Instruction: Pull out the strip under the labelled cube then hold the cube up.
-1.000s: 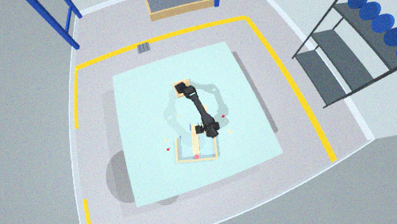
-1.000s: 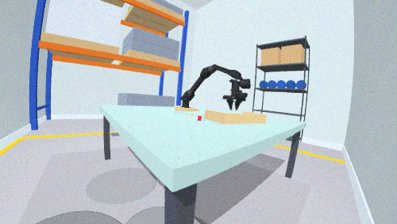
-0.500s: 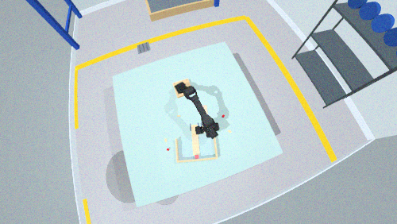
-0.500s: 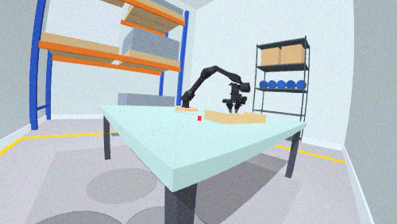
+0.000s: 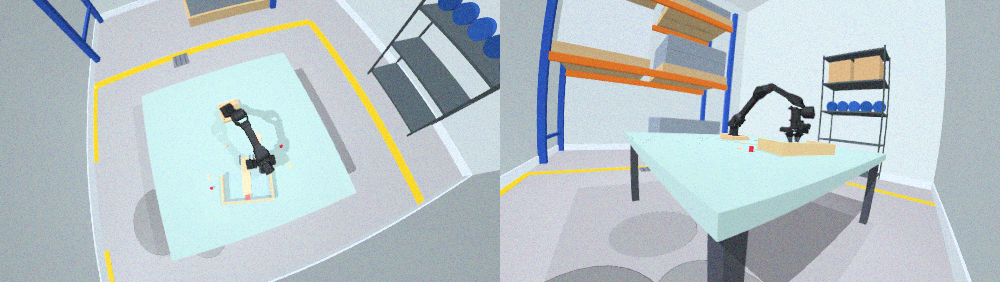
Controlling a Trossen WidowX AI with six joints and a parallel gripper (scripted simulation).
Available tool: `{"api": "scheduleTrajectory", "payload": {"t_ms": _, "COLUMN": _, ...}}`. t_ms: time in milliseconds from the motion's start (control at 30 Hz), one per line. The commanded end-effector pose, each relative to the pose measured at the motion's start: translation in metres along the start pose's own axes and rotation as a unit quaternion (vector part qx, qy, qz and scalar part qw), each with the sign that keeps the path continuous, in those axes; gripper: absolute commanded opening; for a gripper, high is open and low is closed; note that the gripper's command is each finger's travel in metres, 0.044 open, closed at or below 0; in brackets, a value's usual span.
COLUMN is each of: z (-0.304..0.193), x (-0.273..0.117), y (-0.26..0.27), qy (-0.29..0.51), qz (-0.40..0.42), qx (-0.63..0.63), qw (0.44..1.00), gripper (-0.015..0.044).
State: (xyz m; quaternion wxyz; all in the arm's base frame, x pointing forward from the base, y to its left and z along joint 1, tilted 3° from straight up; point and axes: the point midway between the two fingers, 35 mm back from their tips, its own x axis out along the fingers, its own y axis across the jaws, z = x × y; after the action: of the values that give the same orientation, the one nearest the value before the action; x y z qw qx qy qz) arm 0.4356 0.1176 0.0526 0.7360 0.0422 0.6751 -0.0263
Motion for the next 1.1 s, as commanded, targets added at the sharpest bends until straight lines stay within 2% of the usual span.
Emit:
{"api": "scheduleTrajectory", "payload": {"t_ms": 0, "z": 0.000, "x": 0.000, "y": 0.000, "qy": 0.000, "qz": 0.000, "qx": 0.000, "qw": 1.000, "gripper": 0.0138}}
{"api": "scheduleTrajectory", "payload": {"t_ms": 200, "z": 0.000, "x": 0.000, "y": 0.000, "qy": 0.000, "qz": 0.000, "qx": 0.000, "qw": 1.000, "gripper": 0.0098}}
{"api": "scheduleTrajectory", "payload": {"t_ms": 333, "z": -0.002, "x": -0.002, "y": -0.001, "qy": 0.000, "qz": 0.000, "qx": 0.000, "qw": 1.000, "gripper": 0.0000}}
{"api": "scheduleTrajectory", "payload": {"t_ms": 800, "z": -0.050, "x": -0.039, "y": -0.019, "qy": 0.004, "qz": 0.001, "qx": -0.002, "qw": 1.000, "gripper": 0.0000}}
{"api": "scheduleTrajectory", "payload": {"t_ms": 1067, "z": -0.063, "x": -0.043, "y": -0.024, "qy": 0.005, "qz": 0.000, "qx": -0.003, "qw": 1.000, "gripper": 0.0000}}
